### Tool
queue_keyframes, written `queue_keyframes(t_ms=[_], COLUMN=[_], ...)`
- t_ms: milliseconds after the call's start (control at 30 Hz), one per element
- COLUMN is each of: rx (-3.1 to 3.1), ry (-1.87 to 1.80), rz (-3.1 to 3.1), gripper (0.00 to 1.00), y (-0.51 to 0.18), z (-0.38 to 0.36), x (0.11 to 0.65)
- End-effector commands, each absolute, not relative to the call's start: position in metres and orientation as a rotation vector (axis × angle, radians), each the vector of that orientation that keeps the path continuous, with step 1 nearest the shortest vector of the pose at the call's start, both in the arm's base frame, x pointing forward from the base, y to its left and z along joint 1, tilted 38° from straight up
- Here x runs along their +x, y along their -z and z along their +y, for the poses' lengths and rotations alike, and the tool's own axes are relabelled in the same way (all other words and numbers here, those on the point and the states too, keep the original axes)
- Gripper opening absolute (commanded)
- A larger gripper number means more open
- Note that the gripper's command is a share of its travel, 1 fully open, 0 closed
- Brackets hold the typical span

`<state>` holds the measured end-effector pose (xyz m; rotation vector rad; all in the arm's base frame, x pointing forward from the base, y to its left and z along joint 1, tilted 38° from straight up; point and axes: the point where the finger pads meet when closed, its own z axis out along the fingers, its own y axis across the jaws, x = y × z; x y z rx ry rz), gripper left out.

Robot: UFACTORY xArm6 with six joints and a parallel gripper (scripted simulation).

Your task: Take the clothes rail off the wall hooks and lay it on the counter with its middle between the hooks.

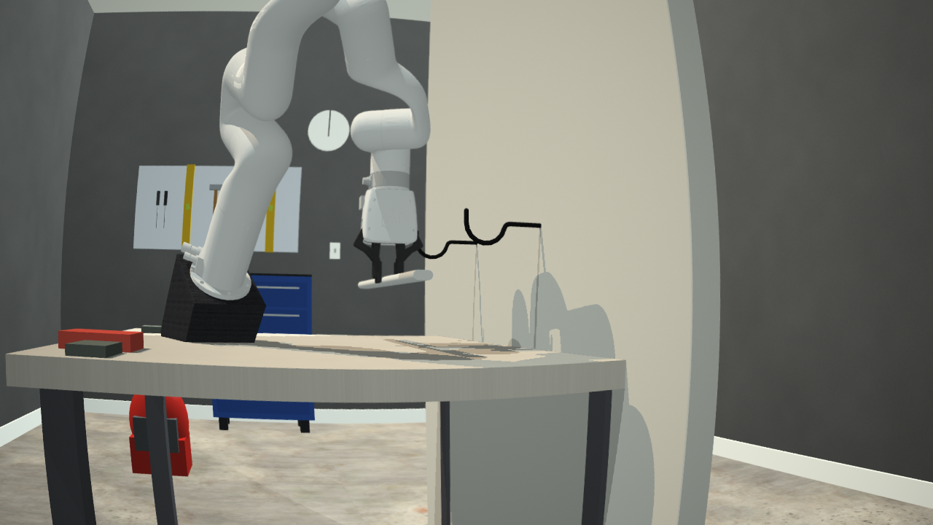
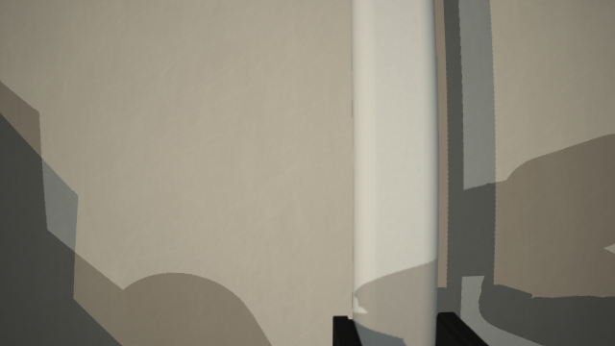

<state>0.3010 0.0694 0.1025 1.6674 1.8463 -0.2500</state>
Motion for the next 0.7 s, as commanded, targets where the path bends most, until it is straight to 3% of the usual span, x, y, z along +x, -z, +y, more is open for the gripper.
queue_keyframes(t_ms=[0,667], rx=[1.667,1.667], ry=[0.245,0.246], rz=[1.846,1.846], gripper=[0.00,0.00], y=[-0.097,-0.073], z=[0.066,0.050], x=[0.305,0.315])
